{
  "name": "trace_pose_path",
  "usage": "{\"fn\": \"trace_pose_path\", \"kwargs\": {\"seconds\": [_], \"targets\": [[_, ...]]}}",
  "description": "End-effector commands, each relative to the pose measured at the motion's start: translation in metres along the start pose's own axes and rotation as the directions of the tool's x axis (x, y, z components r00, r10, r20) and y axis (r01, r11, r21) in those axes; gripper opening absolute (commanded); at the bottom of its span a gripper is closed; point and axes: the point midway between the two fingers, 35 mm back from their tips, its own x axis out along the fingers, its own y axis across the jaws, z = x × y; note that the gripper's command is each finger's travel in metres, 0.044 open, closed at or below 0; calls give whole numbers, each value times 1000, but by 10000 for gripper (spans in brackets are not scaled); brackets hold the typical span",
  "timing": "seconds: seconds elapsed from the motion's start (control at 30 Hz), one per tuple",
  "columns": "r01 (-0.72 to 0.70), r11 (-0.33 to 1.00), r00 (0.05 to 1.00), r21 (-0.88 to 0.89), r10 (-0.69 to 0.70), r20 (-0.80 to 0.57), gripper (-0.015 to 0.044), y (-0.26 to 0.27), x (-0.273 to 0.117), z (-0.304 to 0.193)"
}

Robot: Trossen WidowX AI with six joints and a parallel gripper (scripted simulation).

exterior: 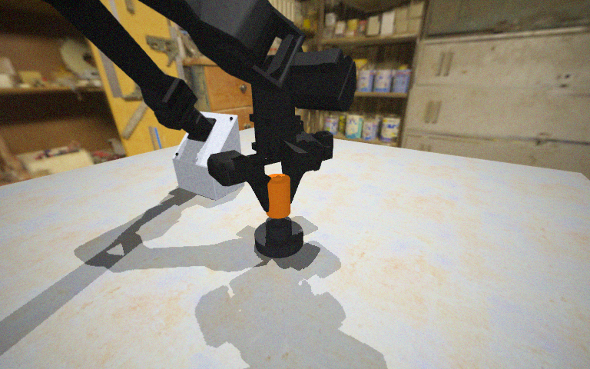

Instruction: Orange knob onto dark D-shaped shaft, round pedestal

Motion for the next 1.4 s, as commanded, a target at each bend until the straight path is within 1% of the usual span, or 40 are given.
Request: {"fn": "trace_pose_path", "kwargs": {"seconds": [0.0,0.3,0.5,0.53,1.03,1.37], "targets": [[0,1000,1000,3,0,2,0,0,0,0],[0,1000,1000,12,0,2,0,-2,-4,2],[-1,980,1000,200,0,2,0,-1,-4,3],[-1,978,1000,211,0,2,0,-1,-4,3],[0,978,1000,210,0,2,0,-1,1,1],[-1,978,1000,211,0,2,0,-1,-3,2]]}}
